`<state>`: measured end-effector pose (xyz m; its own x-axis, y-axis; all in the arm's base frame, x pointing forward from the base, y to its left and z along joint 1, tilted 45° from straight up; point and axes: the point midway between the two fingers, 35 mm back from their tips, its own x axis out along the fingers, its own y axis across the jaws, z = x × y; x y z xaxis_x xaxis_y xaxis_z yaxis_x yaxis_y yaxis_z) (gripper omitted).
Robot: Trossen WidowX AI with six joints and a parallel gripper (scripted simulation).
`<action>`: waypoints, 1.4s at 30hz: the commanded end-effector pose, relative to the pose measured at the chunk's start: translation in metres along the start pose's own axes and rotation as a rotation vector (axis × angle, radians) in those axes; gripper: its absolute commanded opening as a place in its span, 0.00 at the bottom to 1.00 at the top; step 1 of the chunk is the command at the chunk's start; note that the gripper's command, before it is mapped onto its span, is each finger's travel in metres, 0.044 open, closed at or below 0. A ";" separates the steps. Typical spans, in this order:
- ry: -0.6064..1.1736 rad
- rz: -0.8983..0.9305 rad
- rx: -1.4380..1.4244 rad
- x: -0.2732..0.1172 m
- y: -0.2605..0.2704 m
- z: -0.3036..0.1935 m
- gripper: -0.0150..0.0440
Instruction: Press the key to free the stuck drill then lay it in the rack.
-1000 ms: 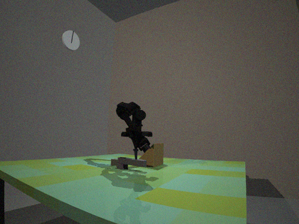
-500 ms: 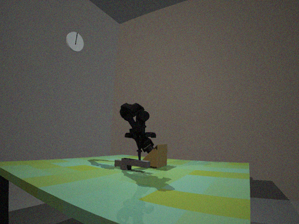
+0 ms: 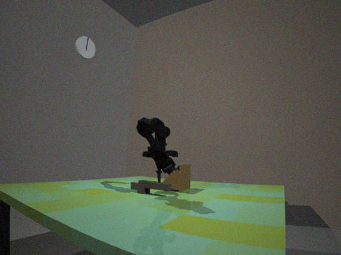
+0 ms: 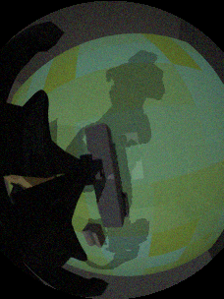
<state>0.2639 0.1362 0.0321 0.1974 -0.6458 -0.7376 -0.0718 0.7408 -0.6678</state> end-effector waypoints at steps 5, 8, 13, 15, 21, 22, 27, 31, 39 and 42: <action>0.057 -0.030 -0.009 0.023 -0.004 -0.008 0.25; 0.057 -0.030 -0.009 0.024 -0.004 -0.008 0.25; 0.057 -0.030 -0.009 0.026 -0.004 -0.008 0.25; 0.057 -0.030 -0.009 0.026 -0.004 -0.008 0.25; 0.057 -0.030 -0.009 0.027 -0.005 -0.008 0.25; 0.057 -0.030 -0.009 0.027 -0.005 -0.008 0.25; 0.057 -0.030 -0.009 0.028 -0.005 -0.008 0.25; 0.057 -0.030 -0.009 0.029 -0.006 -0.008 0.25; 0.057 -0.030 -0.009 0.032 -0.006 -0.007 0.25; 0.057 -0.029 -0.009 0.027 -0.005 -0.006 0.34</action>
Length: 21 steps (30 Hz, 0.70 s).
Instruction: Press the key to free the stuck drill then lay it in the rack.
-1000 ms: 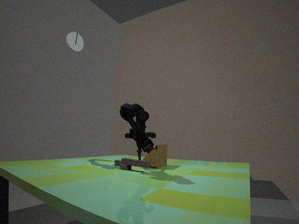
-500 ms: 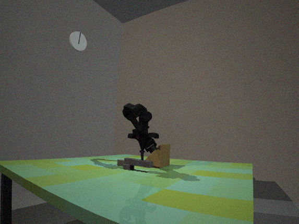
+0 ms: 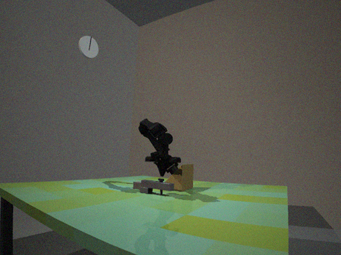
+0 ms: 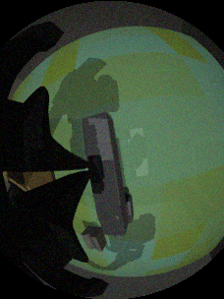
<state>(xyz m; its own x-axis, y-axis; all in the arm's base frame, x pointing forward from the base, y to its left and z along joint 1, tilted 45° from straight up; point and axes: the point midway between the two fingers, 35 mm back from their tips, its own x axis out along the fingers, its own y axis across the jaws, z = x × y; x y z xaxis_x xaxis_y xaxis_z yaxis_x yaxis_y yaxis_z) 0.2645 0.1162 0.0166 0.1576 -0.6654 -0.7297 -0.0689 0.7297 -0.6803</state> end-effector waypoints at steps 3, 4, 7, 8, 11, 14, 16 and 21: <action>0.015 -0.010 -0.009 -0.020 0.002 0.002 0.48; 0.015 -0.010 -0.009 -0.029 0.003 0.003 0.52; 0.016 -0.010 -0.010 -0.062 0.004 0.004 0.65; 0.016 -0.011 -0.010 -0.068 0.004 0.004 0.70; 0.016 -0.011 -0.010 -0.070 0.004 0.004 0.83; -0.003 0.007 -0.112 -0.059 -0.005 0.010 0.97; -0.004 0.015 -0.250 -0.052 -0.019 0.014 1.00; -0.010 0.027 -0.594 -0.032 -0.056 0.020 1.00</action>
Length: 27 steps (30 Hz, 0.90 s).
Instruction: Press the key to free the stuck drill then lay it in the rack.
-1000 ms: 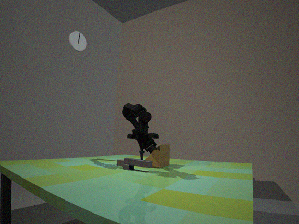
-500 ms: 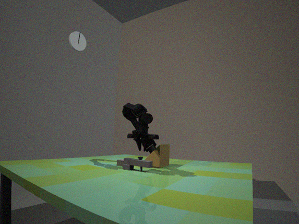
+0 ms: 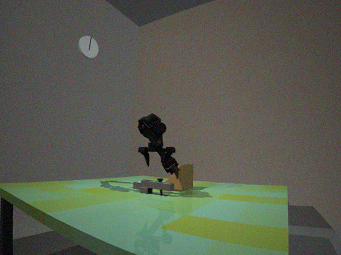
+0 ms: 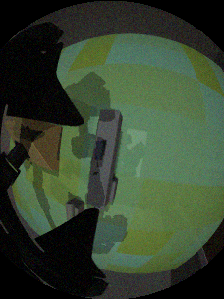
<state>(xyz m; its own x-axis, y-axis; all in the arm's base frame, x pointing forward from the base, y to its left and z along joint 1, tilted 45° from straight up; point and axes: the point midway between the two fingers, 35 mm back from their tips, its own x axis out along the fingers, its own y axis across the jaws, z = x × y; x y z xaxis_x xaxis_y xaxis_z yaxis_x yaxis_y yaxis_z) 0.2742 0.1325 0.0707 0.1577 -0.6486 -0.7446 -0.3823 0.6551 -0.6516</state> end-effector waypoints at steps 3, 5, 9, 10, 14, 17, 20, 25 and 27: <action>-0.005 0.016 -0.475 0.029 -0.049 -0.012 1.00; -0.006 0.020 -0.611 0.037 -0.062 -0.017 1.00; -0.002 0.015 -0.884 0.053 -0.087 -0.031 1.00; 0.001 0.012 -0.923 0.056 -0.091 -0.033 1.00; 0.018 0.000 -1.068 0.064 -0.107 -0.042 1.00; 0.036 -0.009 -1.181 0.070 -0.119 -0.050 1.00; 0.050 -0.014 -1.256 0.074 -0.126 -0.056 1.00; 0.050 -0.014 -1.256 0.074 -0.126 -0.056 1.00; 0.050 -0.014 -1.256 0.074 -0.126 -0.056 1.00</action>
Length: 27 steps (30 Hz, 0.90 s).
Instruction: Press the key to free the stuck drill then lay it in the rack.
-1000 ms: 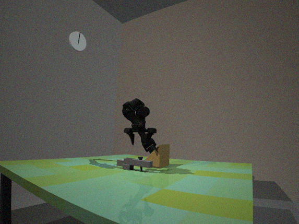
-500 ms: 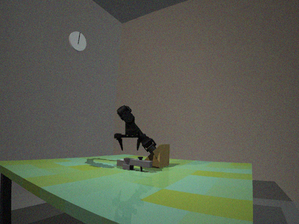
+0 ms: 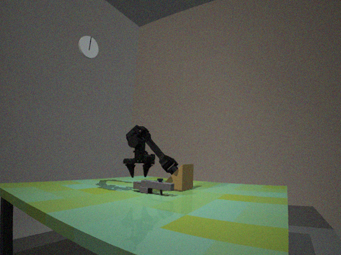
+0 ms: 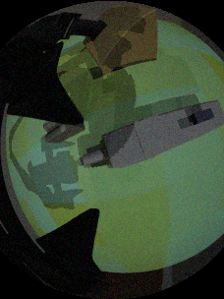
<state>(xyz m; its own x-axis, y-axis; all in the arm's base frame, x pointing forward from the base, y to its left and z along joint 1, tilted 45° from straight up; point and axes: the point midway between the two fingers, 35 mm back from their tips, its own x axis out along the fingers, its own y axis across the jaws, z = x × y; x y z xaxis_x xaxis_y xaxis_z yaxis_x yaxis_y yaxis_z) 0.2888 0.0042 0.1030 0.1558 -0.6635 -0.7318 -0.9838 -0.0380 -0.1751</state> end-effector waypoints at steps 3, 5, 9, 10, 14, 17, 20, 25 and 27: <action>0.027 0.011 -0.169 0.013 0.006 -0.020 1.00; 0.027 0.011 -0.169 0.013 0.006 -0.020 1.00; 0.027 0.011 -0.169 0.013 0.006 -0.020 1.00; 0.027 0.011 -0.169 0.013 0.006 -0.020 1.00; 0.027 0.011 -0.169 0.013 0.006 -0.020 1.00; 0.027 0.011 -0.169 0.013 0.006 -0.020 1.00; 0.027 0.011 -0.169 0.016 0.006 -0.019 1.00; 0.027 0.011 -0.169 0.024 0.005 -0.017 1.00; 0.027 0.011 -0.169 0.027 0.006 -0.016 1.00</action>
<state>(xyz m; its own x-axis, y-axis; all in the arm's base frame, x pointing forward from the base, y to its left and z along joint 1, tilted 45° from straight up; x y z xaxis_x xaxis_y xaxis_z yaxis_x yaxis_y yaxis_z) 0.2864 -0.0226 0.0980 0.1504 -0.6804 -0.7172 -0.9861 -0.1547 -0.0599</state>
